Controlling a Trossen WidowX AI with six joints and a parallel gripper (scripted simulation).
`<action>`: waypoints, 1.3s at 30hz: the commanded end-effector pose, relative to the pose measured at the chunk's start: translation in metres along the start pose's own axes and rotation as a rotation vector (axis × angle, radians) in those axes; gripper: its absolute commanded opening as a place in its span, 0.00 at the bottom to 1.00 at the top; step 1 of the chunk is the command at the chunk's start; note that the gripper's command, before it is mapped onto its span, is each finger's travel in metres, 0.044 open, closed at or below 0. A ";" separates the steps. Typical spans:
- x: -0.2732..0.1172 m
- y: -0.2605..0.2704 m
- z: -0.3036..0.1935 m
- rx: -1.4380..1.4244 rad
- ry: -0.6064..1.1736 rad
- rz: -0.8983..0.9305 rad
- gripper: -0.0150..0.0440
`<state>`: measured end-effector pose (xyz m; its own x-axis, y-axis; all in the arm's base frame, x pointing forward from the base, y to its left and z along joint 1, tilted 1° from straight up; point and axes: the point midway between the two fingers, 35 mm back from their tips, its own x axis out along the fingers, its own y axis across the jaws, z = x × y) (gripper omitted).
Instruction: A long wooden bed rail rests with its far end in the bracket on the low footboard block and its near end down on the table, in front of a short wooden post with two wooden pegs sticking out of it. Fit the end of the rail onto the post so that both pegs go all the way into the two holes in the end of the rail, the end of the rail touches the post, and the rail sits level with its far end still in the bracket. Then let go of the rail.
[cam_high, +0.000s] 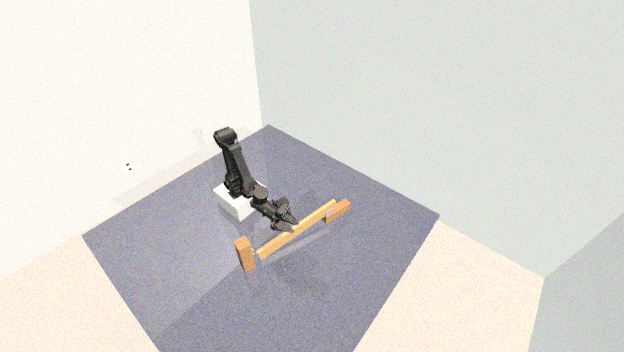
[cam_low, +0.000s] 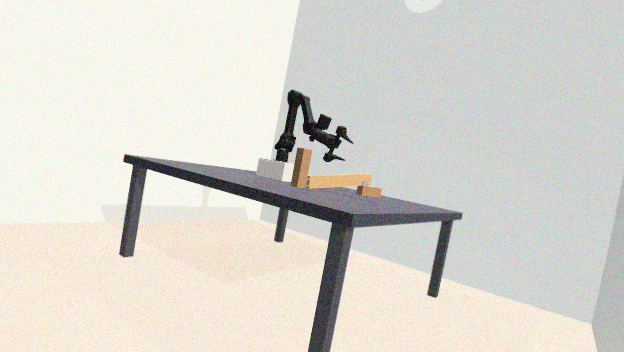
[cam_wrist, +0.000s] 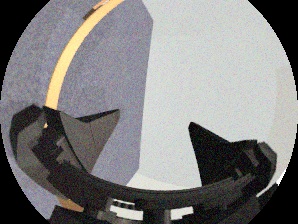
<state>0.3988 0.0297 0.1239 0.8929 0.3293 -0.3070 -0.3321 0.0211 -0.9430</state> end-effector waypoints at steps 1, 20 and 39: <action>0.016 0.059 -0.053 0.176 0.227 0.518 1.00; -0.047 0.107 -0.064 0.272 0.369 1.185 1.00; -0.045 0.112 -0.064 0.272 0.369 1.185 1.00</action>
<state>0.3397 -0.0418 0.0262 0.0285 0.0060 -0.9996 -0.9940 0.1062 -0.0277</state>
